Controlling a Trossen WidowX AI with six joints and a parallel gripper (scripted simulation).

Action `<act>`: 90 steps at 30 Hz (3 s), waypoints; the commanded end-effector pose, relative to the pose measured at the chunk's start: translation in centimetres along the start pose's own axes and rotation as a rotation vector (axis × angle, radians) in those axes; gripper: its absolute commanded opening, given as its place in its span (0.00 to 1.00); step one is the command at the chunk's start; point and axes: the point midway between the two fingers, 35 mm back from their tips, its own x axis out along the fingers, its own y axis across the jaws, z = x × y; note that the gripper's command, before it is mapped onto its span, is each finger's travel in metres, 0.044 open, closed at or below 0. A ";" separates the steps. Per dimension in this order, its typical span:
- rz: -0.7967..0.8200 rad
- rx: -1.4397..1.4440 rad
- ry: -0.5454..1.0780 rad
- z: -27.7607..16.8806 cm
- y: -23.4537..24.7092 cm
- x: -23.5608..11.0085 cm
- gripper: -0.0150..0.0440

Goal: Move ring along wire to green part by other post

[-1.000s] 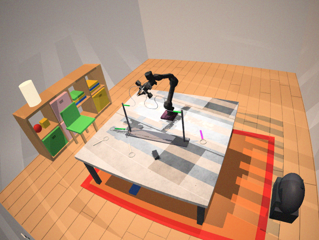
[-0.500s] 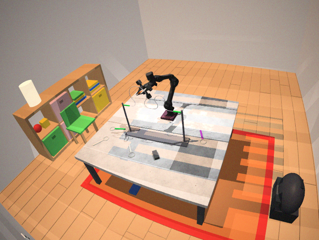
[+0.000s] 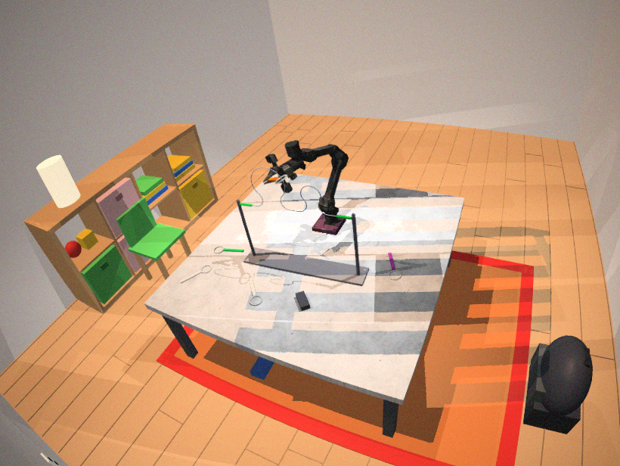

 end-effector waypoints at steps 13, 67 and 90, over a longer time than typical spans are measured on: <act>-0.110 -0.175 -0.022 0.0 -0.9 -0.2 0.00; -0.438 -0.759 -0.090 1.0 -2.9 -0.5 0.00; -0.526 -0.914 -0.105 0.7 -2.8 -0.4 0.00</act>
